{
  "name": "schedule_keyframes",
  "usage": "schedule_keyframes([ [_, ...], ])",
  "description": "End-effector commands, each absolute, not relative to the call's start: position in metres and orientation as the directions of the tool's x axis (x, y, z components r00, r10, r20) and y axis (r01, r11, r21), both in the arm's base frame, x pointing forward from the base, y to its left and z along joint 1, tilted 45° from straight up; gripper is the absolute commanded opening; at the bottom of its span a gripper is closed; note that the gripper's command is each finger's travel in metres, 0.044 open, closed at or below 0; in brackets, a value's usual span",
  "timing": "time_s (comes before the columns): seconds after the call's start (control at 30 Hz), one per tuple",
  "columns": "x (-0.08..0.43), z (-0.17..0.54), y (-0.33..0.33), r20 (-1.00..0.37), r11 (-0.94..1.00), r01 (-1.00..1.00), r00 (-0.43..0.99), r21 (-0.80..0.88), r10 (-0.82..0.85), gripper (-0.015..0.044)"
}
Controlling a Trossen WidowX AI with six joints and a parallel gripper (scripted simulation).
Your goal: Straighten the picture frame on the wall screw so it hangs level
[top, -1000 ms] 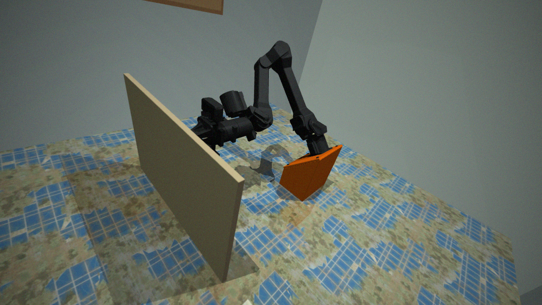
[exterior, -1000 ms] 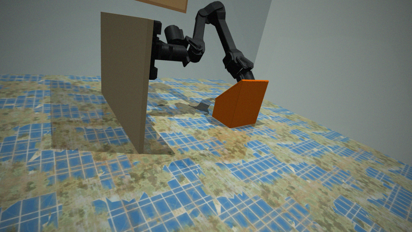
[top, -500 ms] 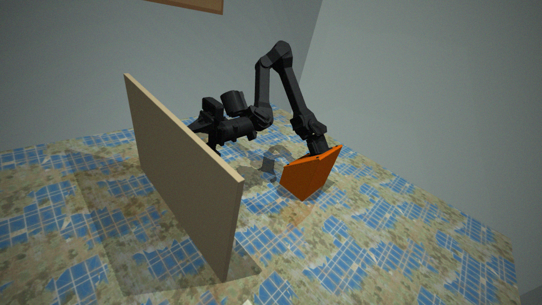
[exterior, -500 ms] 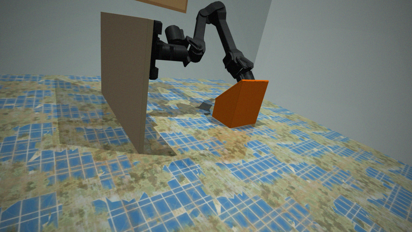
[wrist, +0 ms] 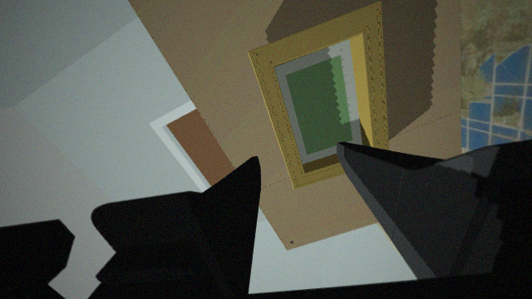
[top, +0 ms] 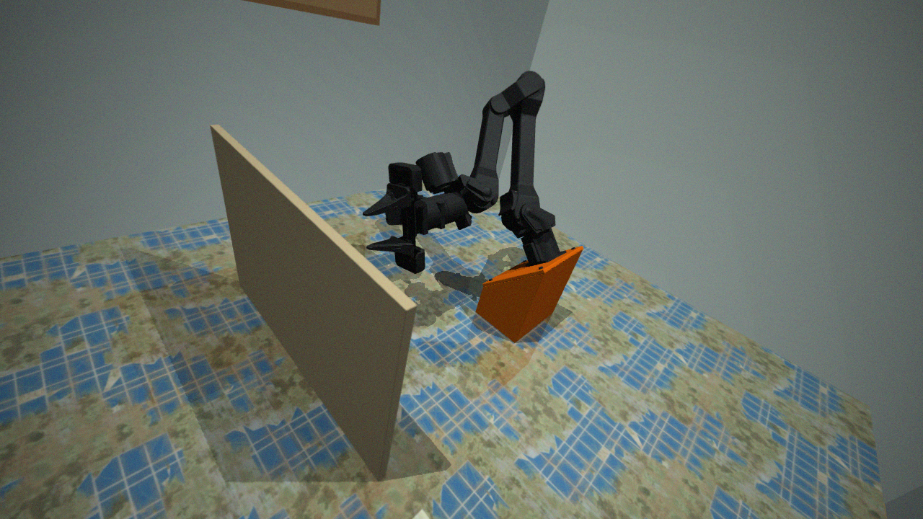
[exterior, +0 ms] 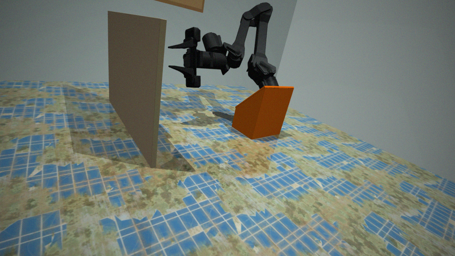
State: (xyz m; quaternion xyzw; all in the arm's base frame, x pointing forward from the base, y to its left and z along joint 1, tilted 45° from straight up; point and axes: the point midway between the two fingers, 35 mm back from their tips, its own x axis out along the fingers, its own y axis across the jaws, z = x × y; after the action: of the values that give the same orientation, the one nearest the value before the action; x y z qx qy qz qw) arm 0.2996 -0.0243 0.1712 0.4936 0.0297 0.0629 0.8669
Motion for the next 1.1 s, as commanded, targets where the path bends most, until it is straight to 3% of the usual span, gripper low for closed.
schedule_keyframes([
  [0.0, 0.29, 0.185, -0.028, 0.026, 0.515, -0.096, 0.99, 0.852, 0.141, 0.026],
  [0.67, 0.196, 0.2, -0.013, 0.011, 0.506, -0.098, 0.985, 0.857, 0.173, 0.026],
  [1.07, 0.193, 0.198, -0.012, 0.031, 0.539, -0.131, 0.981, 0.832, 0.189, 0.026],
])
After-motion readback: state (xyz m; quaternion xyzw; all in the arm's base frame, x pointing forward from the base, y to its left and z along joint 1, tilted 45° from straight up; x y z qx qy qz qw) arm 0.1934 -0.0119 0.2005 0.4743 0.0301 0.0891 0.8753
